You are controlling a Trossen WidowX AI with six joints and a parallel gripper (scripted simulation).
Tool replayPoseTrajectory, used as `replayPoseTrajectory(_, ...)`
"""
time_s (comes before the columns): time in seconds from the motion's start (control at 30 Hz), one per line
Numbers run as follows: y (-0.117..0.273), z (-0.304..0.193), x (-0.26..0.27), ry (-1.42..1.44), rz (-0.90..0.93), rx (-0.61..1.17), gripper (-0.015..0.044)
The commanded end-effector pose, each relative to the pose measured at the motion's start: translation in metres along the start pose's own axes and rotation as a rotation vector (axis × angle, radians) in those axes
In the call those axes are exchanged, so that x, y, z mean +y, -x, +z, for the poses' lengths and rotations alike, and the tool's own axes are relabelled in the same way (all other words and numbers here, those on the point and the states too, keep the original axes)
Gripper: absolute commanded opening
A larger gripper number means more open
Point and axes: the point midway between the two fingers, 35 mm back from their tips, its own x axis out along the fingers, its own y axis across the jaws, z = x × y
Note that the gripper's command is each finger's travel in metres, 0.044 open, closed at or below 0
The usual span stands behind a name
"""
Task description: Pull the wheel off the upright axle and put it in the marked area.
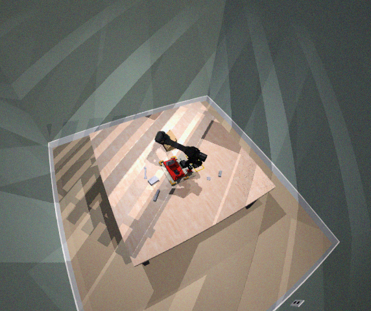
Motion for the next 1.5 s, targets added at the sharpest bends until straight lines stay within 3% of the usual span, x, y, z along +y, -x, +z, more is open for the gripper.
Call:
replayPoseTrajectory(0.0,0.001,-0.001,0.000,-0.005,0.003,0.004,0.0000)
replayPoseTrajectory(0.53,0.007,-0.001,0.000,-0.004,0.003,0.004,0.0000)
replayPoseTrajectory(0.97,0.034,0.000,0.001,0.002,0.002,-0.004,0.0000)
replayPoseTrajectory(1.47,0.042,-0.051,0.077,0.000,0.012,0.003,0.0000)
